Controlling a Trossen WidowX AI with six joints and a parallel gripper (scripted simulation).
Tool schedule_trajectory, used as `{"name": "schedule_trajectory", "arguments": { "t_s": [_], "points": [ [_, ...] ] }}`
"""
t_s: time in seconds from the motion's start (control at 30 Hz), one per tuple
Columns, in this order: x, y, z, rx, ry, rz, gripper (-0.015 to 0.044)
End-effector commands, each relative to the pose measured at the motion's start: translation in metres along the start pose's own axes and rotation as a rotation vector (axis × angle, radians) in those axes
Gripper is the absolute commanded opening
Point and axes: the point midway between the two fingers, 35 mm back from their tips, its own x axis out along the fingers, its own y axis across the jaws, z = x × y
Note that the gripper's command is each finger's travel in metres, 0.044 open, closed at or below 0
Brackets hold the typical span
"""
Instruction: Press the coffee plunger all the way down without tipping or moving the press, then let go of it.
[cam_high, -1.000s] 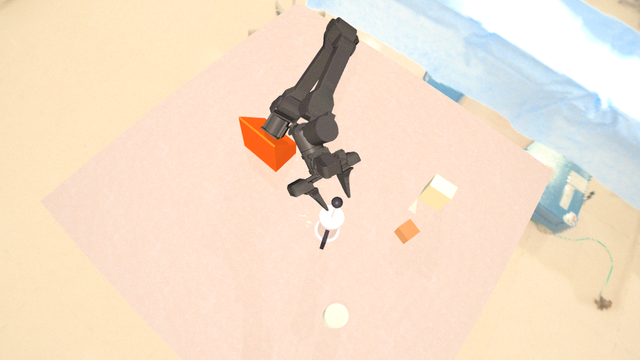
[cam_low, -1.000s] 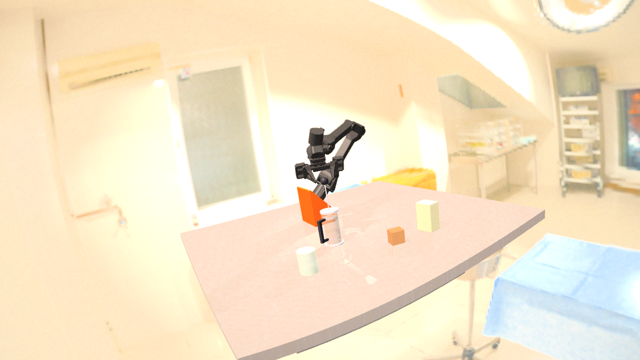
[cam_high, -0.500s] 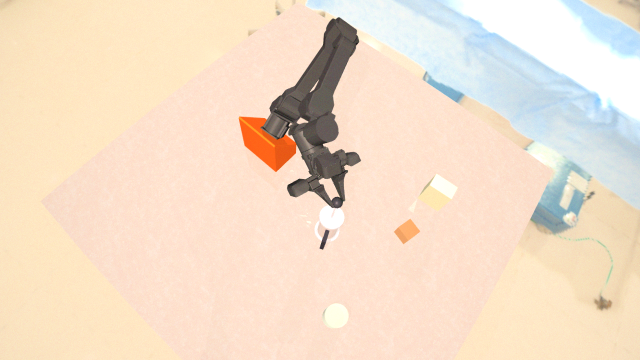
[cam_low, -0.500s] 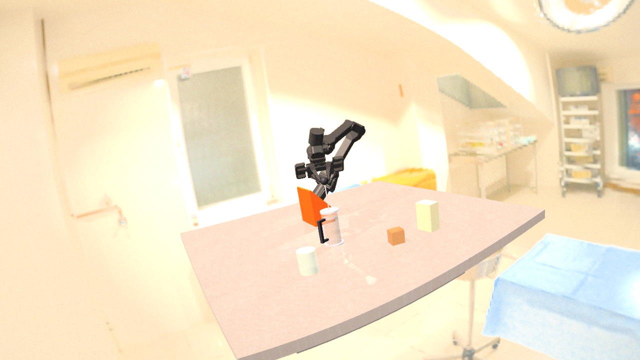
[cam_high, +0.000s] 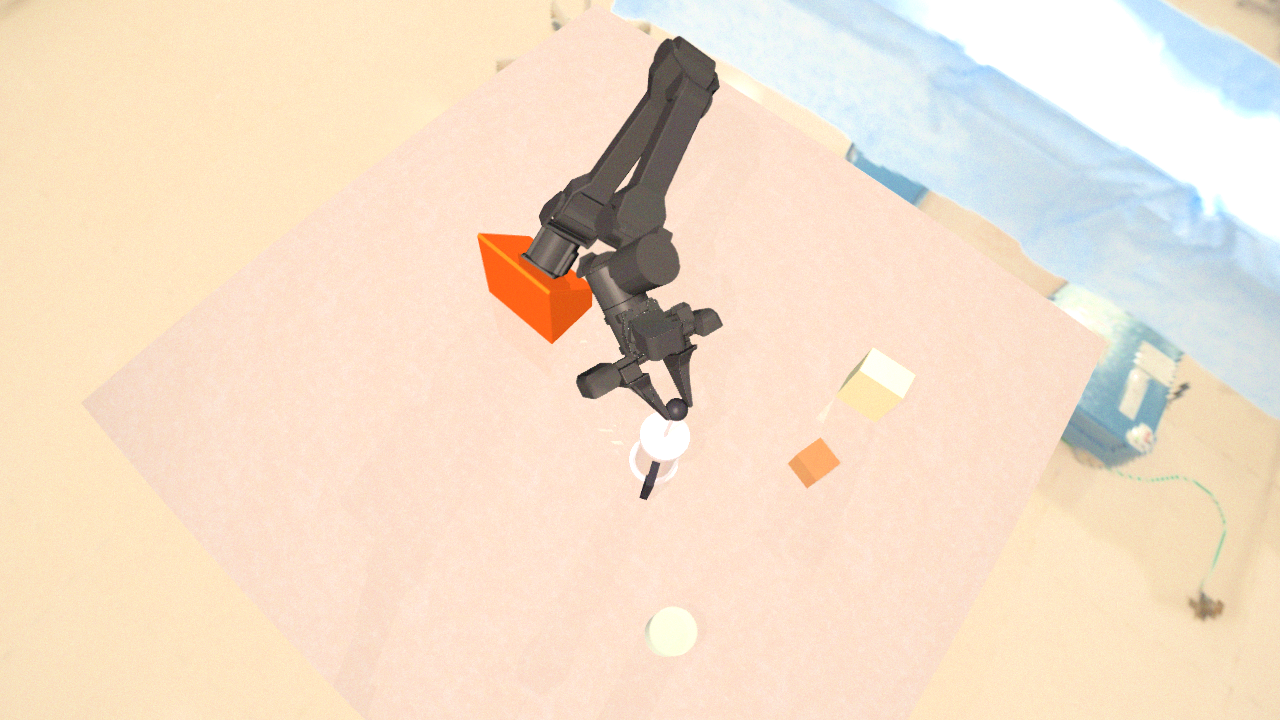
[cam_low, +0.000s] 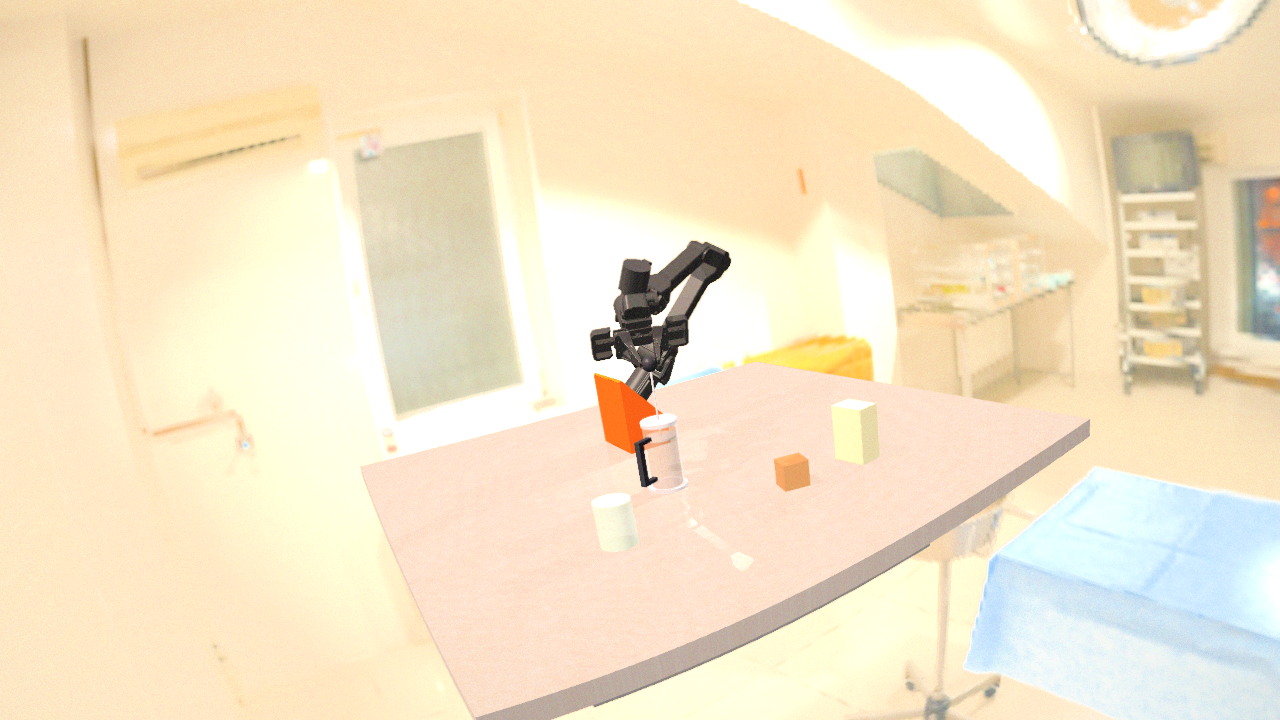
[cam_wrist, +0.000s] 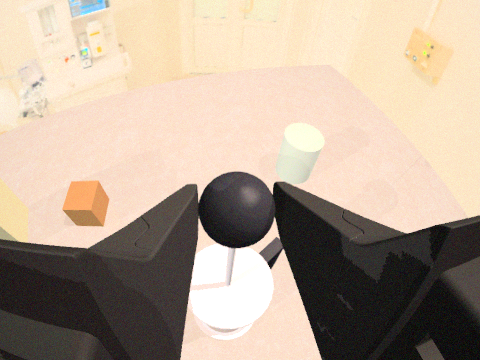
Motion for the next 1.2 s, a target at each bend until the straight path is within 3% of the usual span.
{"name": "schedule_trajectory", "arguments": {
  "t_s": [0.0,1.17],
  "points": [
    [0.008,-0.002,-0.016,0.01,0.027,-0.006,0.0119],
    [0.044,-0.002,-0.062,0.012,0.025,-0.003,0.0119]
  ]
}}
